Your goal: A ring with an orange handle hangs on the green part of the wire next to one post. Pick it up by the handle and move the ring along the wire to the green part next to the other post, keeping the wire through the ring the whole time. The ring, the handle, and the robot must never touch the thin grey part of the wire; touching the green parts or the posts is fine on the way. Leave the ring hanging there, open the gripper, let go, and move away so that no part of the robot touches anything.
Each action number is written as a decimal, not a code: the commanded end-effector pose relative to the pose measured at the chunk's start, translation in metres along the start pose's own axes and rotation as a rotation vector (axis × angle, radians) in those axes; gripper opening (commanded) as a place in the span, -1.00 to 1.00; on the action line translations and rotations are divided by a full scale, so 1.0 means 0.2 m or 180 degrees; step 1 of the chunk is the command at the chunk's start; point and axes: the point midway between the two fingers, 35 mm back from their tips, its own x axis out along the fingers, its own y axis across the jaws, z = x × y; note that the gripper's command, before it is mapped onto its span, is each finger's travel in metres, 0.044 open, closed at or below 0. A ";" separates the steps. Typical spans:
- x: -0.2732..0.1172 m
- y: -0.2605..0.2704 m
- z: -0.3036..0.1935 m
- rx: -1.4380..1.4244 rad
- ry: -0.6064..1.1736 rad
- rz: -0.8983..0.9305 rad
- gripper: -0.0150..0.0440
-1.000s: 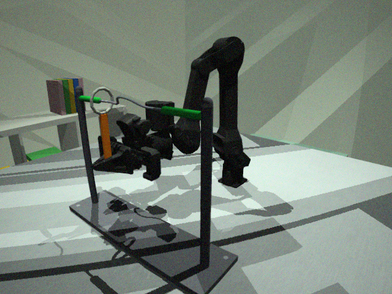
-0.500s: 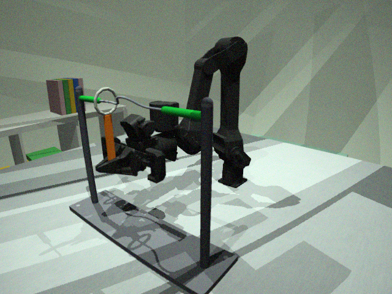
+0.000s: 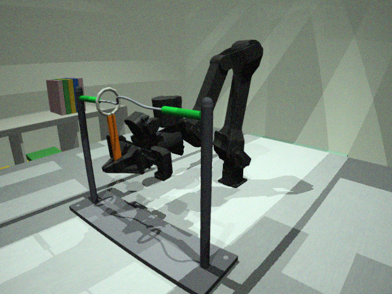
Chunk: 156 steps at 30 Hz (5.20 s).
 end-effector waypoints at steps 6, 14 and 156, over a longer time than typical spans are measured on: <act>-0.06 0.04 0.01 0.0022 0.0298 -0.0086 -1.00; -0.12 0.10 0.01 0.0159 0.0612 -0.0207 -1.00; -0.27 0.69 0.06 0.0036 0.1201 0.0007 -1.00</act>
